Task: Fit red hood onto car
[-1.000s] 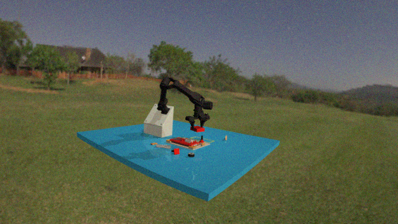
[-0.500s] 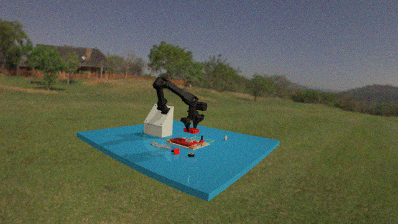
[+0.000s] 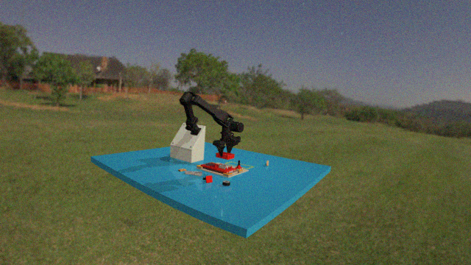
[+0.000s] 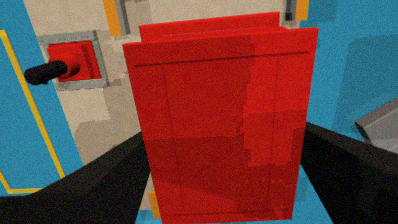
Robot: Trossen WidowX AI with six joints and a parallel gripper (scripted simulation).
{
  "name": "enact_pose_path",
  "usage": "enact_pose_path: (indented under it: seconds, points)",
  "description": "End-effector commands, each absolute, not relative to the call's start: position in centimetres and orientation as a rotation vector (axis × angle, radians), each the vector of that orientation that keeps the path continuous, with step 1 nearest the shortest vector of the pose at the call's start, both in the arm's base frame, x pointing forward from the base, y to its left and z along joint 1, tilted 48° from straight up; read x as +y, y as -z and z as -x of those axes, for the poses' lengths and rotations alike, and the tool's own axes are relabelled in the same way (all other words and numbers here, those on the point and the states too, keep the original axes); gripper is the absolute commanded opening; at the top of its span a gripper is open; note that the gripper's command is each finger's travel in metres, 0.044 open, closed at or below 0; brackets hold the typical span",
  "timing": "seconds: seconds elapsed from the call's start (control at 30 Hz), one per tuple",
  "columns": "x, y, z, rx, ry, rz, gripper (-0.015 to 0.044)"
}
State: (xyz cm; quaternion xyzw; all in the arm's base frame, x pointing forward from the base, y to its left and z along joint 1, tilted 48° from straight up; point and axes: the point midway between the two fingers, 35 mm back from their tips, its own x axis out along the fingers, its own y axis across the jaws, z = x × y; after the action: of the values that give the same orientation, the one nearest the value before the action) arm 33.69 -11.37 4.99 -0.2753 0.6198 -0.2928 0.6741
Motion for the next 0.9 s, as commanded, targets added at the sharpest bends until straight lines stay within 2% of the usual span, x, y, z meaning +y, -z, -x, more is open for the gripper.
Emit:
enact_pose_path:
  seconds: [0.0, 0.2, 0.87]
  points:
    - [-12.5, -3.9, -33.4, 1.409, 0.658, 0.627, 0.0000]
    - [-14.7, -2.0, -33.4, 1.408, 0.660, 0.628, 0.0000]
    - [-14.8, -1.8, -33.2, 1.408, 0.660, 0.629, 0.0000]
